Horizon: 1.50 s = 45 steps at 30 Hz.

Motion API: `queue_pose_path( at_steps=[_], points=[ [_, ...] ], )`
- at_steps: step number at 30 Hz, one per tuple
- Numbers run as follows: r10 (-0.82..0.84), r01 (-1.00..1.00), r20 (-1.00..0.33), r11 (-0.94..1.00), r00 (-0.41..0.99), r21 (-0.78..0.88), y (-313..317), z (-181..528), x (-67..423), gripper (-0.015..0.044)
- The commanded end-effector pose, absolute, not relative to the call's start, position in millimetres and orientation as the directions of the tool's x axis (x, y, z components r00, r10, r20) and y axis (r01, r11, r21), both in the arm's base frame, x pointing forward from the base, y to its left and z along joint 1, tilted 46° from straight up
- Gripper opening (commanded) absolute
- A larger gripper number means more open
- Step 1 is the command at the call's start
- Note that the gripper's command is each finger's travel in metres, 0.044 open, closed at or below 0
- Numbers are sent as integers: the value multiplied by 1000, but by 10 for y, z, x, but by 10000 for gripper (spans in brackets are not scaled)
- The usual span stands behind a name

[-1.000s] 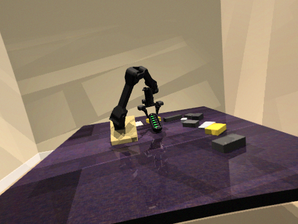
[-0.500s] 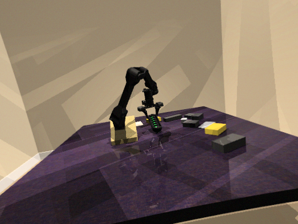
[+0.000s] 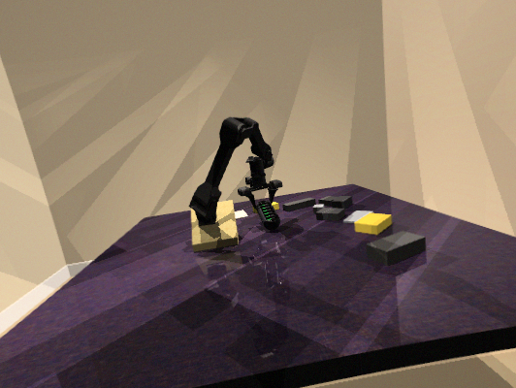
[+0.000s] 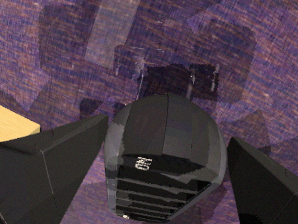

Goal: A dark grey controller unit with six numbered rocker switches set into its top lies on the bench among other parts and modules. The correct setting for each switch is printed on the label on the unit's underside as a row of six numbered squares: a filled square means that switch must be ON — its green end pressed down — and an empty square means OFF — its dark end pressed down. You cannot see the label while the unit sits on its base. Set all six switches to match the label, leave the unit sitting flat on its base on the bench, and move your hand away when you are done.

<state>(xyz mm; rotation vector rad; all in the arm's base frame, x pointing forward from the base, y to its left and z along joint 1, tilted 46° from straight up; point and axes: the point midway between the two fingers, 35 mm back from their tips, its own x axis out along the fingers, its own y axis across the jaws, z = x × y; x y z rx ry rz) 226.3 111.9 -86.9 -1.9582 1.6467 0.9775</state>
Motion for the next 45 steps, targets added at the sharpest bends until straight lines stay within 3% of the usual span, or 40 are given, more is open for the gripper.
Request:
queue_pose_path(
  at_steps=[1,45],
  points=[
    [-703,-965,-709,-214,44,152,1027,-920,2220,338],
    [-704,-965,-709,-214,45,152,893,-1229,2200,338]
  ],
)
